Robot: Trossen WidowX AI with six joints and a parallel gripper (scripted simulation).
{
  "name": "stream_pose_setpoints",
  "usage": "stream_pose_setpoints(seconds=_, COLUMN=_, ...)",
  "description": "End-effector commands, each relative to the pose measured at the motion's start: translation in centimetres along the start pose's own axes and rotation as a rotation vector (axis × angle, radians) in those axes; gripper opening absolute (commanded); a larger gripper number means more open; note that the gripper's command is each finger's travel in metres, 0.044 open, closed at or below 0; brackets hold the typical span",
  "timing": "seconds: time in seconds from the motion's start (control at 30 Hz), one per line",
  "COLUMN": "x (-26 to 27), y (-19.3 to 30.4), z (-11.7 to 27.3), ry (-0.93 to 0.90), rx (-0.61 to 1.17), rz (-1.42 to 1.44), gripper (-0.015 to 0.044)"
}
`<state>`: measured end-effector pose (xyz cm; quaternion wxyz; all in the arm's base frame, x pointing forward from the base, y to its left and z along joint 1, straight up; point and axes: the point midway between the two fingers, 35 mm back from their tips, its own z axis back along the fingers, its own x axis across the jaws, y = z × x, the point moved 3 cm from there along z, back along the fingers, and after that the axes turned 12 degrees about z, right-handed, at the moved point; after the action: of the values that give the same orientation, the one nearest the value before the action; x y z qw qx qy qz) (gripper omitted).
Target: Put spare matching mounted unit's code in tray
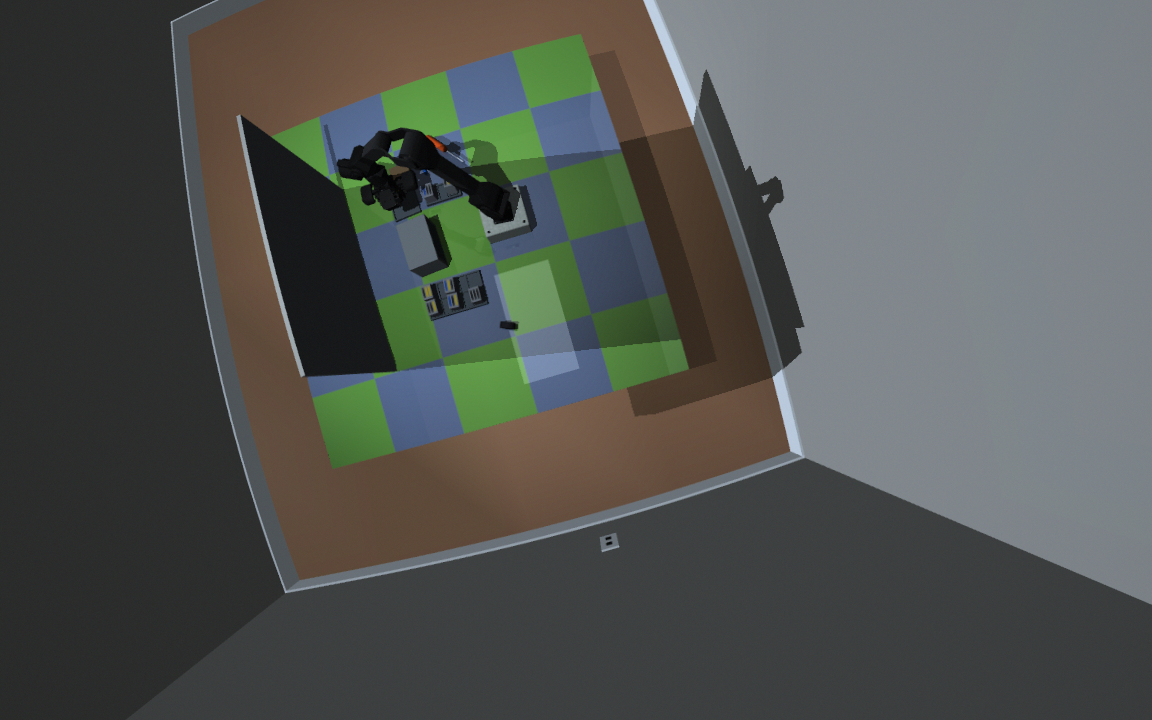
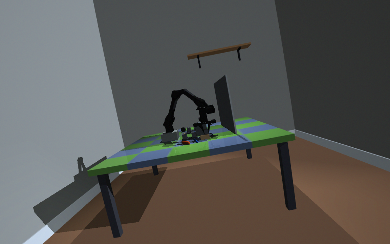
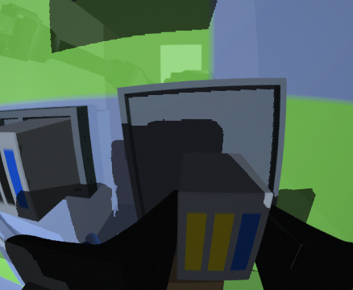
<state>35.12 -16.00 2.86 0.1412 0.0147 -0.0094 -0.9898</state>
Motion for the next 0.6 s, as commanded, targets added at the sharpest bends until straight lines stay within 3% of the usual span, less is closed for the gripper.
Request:
stream_pose_setpoints(seconds=0.0, x=0.0, y=0.0, z=0.0, ry=0.000, rx=0.000, rz=0.000, gripper=0.0026)
stream_pose_setpoints(seconds=0.5, x=0.0, y=0.0, z=0.0, ry=0.000, rx=0.000, rz=0.000, gripper=0.0420)
stream_pose_setpoints(seconds=0.57, x=-0.1, y=0.1, z=1.1, ry=0.000, rx=0.000, rz=0.001, gripper=0.0440)
